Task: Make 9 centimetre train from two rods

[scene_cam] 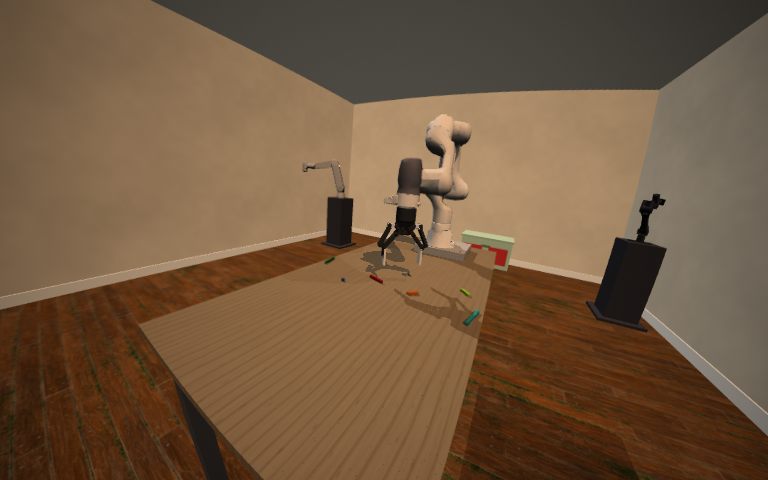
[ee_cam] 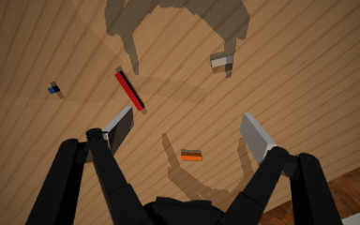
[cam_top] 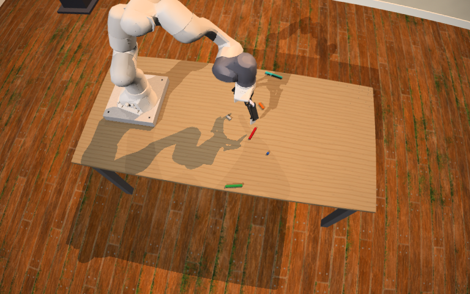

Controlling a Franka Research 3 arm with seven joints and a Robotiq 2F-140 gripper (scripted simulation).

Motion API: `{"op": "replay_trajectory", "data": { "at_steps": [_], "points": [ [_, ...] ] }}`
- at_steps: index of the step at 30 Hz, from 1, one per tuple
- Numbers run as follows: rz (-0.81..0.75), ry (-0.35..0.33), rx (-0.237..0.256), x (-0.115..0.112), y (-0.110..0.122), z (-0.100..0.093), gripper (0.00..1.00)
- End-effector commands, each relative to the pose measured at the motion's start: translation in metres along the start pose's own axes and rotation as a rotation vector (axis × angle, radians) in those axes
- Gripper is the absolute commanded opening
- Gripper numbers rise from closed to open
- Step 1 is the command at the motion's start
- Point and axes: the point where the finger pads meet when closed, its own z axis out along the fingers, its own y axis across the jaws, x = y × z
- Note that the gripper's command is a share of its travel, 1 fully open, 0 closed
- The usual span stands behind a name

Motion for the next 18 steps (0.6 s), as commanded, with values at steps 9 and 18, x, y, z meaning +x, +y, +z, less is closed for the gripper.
{"op": "replay_trajectory", "data": {
  "at_steps": [9,18],
  "points": [
    [0.292,0.005,0.012,0.0028,0.0036,-0.0001,1.00],
    [0.440,0.004,0.012,0.0058,0.0061,0.0000,1.00]
  ]
}}
